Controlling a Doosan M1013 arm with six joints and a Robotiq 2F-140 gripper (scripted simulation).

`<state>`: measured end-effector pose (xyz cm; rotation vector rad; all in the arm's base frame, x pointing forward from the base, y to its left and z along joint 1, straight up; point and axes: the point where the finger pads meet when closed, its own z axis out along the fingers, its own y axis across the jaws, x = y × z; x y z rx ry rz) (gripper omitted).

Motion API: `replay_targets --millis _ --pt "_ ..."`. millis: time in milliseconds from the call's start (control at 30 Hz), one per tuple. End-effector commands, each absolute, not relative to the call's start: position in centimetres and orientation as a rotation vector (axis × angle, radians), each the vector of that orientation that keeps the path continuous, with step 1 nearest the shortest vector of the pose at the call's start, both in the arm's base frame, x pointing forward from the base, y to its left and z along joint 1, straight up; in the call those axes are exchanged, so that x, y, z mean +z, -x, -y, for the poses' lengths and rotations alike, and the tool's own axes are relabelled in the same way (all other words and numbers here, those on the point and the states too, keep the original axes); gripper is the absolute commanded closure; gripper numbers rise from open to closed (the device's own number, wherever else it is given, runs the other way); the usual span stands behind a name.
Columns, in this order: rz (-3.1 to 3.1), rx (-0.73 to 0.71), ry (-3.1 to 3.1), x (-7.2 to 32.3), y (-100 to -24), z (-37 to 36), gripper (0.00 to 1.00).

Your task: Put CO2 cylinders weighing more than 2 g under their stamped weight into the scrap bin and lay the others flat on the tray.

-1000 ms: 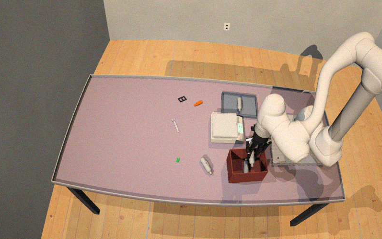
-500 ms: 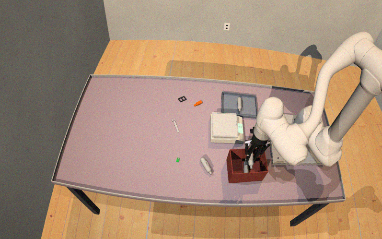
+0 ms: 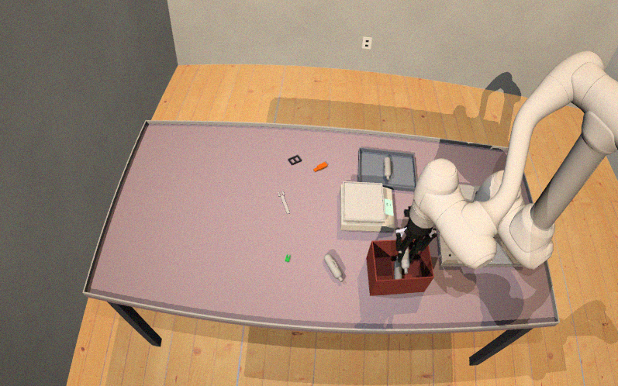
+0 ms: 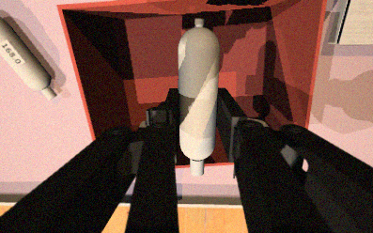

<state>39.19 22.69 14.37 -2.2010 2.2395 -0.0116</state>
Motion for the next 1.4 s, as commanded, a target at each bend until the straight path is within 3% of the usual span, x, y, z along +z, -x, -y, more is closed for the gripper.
replay_targets --millis 0,133,167,1367 --pt "-2.239 -0.011 2.2 14.41 -39.21 -22.71 0.9" --pt "-2.239 -0.011 2.2 14.41 -39.21 -22.71 0.9" --pt "-2.239 -0.011 2.2 14.41 -39.21 -22.71 0.61" --pt "-2.239 -0.011 2.2 14.44 -39.21 -22.71 0.61"
